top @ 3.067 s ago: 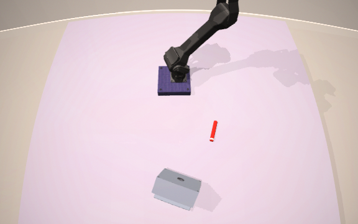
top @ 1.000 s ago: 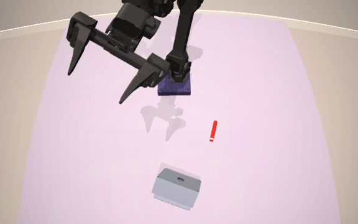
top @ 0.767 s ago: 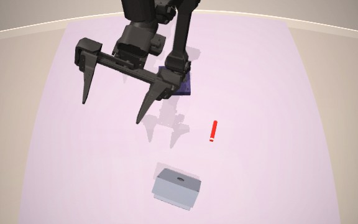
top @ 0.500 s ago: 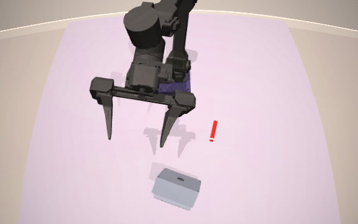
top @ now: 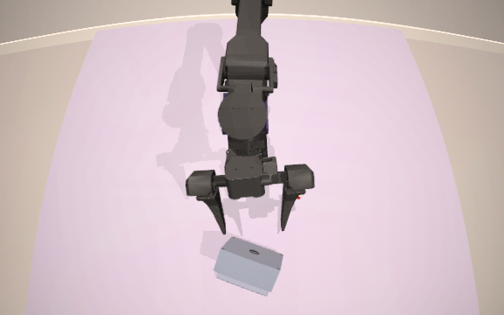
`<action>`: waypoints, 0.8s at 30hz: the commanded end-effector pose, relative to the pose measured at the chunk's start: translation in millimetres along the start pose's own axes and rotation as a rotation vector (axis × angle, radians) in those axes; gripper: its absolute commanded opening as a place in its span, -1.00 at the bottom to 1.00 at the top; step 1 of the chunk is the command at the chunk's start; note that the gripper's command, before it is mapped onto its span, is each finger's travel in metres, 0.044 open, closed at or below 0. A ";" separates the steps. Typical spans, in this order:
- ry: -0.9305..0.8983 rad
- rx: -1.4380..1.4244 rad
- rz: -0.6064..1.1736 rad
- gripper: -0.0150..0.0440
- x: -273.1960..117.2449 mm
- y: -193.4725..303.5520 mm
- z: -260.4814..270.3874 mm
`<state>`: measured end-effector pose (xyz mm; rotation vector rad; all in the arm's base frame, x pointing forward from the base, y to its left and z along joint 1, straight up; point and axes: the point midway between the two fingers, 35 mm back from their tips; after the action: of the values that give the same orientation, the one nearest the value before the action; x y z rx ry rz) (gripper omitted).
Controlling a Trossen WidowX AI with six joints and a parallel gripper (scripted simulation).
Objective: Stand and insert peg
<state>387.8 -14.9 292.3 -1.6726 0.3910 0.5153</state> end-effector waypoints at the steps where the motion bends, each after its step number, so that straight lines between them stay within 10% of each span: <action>1: -0.041 0.054 0.099 1.00 14.4 22.4 18.9; 24: -0.079 0.267 0.813 1.00 24.0 174.5 146.6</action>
<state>312.2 96.9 130.5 -1.2121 0.9621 1.0381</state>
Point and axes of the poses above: the point midway between the two fingers, 35 mm back from their tips, its own x axis out along the fingers, its own z axis across the jaws, y = z × x, and after that the axes turned 11 degrees about -x, right-handed
